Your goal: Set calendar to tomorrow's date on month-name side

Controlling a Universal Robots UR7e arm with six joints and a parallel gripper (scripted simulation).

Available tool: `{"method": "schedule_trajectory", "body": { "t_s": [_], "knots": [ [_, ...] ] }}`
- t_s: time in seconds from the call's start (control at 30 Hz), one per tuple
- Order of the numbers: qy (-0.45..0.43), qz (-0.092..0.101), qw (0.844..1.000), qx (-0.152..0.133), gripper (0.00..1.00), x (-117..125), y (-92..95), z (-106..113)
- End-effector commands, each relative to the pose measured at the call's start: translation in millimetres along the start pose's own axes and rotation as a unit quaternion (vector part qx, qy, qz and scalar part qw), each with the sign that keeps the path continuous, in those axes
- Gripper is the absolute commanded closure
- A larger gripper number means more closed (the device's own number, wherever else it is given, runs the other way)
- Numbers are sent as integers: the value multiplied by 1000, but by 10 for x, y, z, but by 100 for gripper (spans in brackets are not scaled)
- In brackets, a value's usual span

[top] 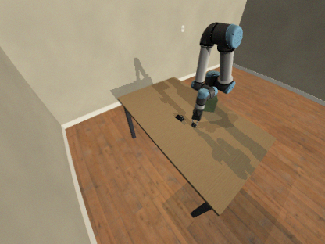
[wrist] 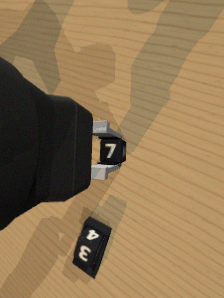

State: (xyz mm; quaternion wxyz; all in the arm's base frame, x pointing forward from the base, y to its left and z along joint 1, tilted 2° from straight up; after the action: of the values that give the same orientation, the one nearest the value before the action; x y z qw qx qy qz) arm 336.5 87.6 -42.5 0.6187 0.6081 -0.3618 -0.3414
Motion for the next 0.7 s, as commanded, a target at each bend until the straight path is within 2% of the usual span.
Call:
{"method": "schedule_trajectory", "body": {
  "t_s": [0.0, 0.23, 0.3, 0.67],
  "knots": [
    [0, 0, 1000, 0, 43, 2, 98, -3],
    [0, 0, 1000, 0, 43, 2, 272, -3],
    [0, 0, 1000, 0, 43, 2, 272, -3],
    [0, 0, 1000, 0, 43, 2, 596, -3]
  ]
}}
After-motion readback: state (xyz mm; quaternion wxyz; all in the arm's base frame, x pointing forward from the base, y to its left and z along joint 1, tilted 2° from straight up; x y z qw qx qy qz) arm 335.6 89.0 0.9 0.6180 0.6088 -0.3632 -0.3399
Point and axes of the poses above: the point where the finger pads meet when closed, its own y axis back along the fingers, its own x axis across the jaws, z = x × y, the point moved 7 cm from there along y, back along the fingers, and after that the axes turned 15 degrees about y, right-handed, at the moved point
